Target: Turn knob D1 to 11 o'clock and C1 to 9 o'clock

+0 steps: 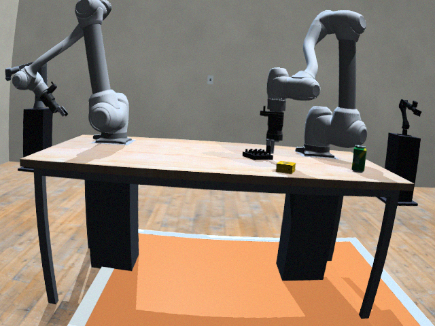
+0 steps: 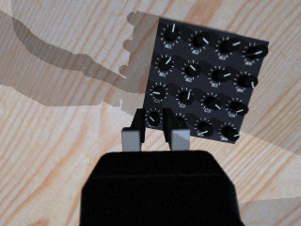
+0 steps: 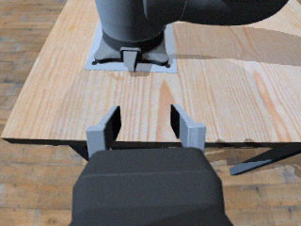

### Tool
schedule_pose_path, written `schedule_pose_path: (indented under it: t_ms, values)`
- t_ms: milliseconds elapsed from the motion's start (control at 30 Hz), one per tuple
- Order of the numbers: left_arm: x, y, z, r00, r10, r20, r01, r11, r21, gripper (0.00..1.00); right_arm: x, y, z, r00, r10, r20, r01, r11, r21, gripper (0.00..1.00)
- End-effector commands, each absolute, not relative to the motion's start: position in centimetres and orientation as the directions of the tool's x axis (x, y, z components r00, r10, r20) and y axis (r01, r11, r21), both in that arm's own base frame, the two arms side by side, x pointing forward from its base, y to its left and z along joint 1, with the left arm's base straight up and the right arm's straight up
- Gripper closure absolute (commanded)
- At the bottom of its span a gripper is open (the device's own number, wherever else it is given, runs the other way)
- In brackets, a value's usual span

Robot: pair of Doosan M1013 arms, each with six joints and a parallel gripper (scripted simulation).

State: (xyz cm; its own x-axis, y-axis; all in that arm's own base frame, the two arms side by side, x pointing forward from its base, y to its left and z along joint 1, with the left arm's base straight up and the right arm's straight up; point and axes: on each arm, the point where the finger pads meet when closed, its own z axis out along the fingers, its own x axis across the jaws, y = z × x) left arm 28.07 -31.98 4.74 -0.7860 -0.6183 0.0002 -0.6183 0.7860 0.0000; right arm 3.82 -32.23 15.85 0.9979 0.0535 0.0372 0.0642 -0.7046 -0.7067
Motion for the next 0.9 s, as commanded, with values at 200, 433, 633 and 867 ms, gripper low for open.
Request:
schedule_pose_path:
  t_ms: [200,433,633,867]
  values:
    - [28.11,-32.01,4.79,-0.786,-0.618,0.000,-0.618,0.786,-0.001,0.70,3.83,-32.26,15.88,0.998,0.053,0.038,0.064,-0.705,-0.706,0.00]
    - [28.11,-32.01,4.79,-0.786,-0.618,0.000,-0.618,0.786,-0.001,0.70,3.83,-32.26,15.88,0.998,0.053,0.038,0.064,-0.705,-0.706,0.00]
    - [28.11,-32.01,4.79,-0.788,-0.615,0.000,-0.615,0.788,-0.001,0.70,3.83,-32.26,15.88,0.998,0.053,0.038,0.064,-0.705,-0.706,0.00]
    - [28.11,-32.01,4.79,-0.836,-0.549,0.000,-0.549,0.836,-0.001,0.70,3.83,-32.26,15.88,0.998,0.053,0.038,0.064,-0.705,-0.706,0.00]
